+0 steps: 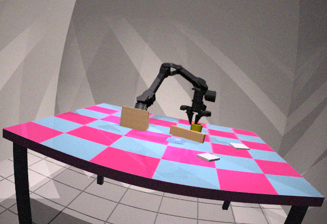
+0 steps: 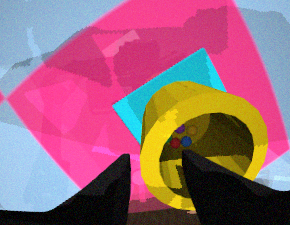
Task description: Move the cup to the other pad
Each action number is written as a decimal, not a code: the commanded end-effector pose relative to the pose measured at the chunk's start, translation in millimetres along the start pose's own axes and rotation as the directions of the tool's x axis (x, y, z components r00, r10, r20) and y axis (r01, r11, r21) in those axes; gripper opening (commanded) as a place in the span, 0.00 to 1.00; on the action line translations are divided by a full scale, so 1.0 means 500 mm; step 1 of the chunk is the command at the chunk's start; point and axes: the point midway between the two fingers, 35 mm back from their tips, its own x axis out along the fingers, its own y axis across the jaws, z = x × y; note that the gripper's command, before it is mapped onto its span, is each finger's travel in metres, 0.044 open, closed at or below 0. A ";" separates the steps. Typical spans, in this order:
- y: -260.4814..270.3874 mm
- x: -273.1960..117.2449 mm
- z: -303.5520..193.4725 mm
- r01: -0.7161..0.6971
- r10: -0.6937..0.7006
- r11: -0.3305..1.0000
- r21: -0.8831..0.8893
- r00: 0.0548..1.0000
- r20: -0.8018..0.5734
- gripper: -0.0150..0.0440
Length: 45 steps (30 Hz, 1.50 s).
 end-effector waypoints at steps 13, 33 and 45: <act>-0.001 -0.053 -0.001 0.004 -0.004 1.000 -0.005 1.000 0.002 0.50; 0.002 -0.077 -0.006 -0.003 0.003 1.000 0.005 1.000 0.005 1.00; 0.003 -0.163 -0.007 0.003 -0.003 1.000 -0.001 1.000 0.001 1.00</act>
